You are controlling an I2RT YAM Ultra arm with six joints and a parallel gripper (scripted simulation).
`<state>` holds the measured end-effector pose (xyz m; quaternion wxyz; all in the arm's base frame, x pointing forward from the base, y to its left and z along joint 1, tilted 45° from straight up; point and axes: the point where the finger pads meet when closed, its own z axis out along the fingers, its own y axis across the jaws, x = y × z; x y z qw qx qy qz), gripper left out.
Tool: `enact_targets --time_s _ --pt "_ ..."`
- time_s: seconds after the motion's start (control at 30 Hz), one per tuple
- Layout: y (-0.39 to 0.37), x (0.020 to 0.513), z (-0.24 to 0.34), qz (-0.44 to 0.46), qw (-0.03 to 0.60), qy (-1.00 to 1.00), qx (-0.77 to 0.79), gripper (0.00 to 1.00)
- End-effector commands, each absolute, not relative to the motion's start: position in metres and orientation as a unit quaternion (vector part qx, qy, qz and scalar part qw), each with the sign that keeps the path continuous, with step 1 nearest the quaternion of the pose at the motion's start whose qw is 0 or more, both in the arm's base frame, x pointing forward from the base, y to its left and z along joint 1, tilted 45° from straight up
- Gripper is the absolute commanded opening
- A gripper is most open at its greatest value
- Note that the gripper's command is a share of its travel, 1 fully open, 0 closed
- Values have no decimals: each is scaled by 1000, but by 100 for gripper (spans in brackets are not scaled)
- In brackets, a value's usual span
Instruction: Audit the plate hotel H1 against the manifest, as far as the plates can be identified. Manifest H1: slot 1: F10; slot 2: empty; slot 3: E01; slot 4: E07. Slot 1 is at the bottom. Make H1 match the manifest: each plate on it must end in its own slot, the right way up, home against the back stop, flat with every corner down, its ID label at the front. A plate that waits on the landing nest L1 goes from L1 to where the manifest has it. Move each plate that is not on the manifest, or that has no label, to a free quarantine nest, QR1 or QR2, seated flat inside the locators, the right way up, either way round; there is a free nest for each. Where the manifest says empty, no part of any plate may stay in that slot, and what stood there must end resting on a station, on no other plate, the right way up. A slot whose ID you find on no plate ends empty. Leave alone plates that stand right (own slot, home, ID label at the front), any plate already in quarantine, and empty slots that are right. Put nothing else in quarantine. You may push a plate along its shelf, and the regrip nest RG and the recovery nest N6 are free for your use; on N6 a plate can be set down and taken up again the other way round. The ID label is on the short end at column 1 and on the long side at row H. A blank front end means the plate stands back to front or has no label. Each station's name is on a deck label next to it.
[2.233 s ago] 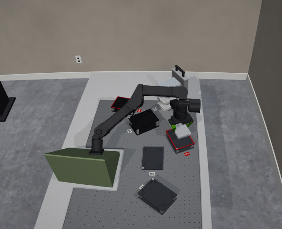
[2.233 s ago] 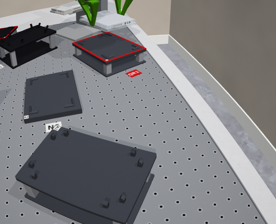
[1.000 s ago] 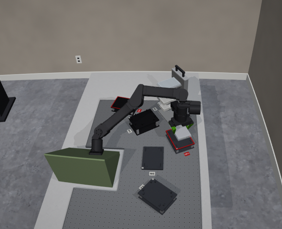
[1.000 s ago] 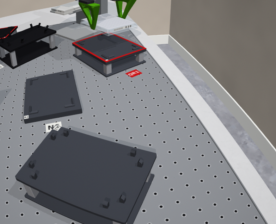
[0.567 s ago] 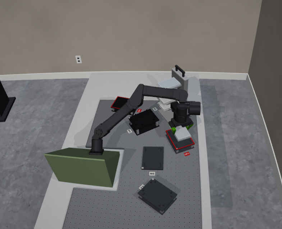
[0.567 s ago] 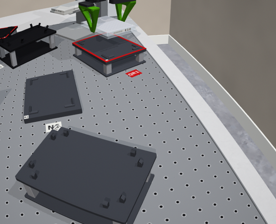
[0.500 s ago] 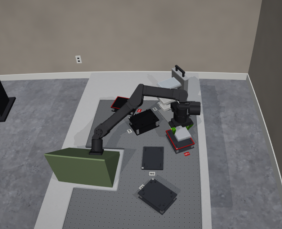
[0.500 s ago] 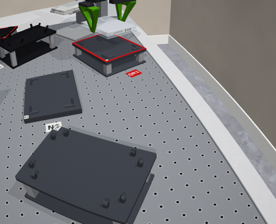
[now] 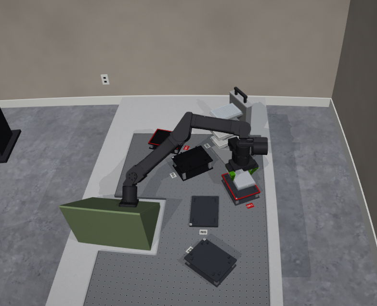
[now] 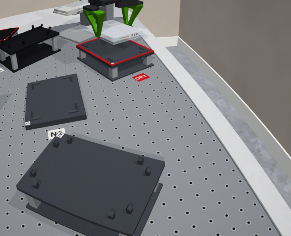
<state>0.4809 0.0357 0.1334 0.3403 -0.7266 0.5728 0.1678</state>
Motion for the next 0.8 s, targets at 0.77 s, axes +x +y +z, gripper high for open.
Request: enact_targets --time_s 0.77 --pt "41 484 131 160 347 575 -724 86"
